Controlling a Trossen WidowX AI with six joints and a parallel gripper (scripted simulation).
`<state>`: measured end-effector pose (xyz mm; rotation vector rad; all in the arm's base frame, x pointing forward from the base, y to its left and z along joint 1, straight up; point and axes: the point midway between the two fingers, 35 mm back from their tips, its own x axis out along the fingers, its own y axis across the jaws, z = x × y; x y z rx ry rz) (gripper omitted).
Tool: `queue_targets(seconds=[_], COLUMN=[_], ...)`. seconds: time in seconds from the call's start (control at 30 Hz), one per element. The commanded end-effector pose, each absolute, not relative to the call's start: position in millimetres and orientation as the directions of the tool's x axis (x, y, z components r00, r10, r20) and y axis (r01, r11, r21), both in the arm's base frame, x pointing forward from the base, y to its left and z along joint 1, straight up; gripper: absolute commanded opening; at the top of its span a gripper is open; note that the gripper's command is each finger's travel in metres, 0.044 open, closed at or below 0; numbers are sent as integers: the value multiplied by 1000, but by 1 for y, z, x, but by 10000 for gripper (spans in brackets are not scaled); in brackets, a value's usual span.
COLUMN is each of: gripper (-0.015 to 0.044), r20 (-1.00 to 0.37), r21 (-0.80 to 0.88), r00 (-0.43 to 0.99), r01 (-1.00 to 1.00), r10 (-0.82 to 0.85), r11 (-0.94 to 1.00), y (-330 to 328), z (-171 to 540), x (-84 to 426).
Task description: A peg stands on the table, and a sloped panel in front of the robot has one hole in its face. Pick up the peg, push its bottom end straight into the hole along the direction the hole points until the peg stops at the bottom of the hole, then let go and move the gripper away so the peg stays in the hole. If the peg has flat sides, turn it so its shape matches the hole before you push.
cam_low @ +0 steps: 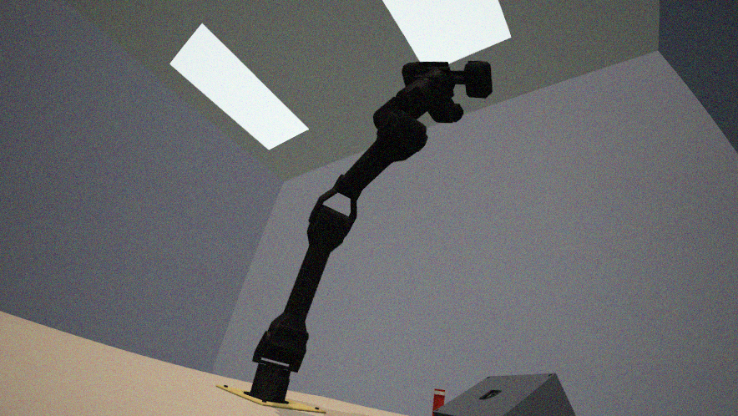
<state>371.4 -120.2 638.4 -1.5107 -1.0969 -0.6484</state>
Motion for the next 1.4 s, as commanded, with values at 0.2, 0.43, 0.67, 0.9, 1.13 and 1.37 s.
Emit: queue_targets(seconds=[0.2, 0.43, 0.67, 0.9, 1.13, 1.37], gripper=[440, 440, 440, 440, 440, 440], r20=[824, 749, 641, 501, 338, 157], r21=[-552, -663, -748, -805, -830, -824], r00=[515, 636, 751, 854, 931, 976], r01=[824, 708, 565, 401, 225, 44], r10=[237, 189, 159, 139, 139, 153], r11=[128, 243, 348, 436, 510, 565], y=[-115, -104, -89, -74, -53, -29], z=[626, 604, 575, 537, 494, 448], x=[401, 438, 471, 500, 522, 536])
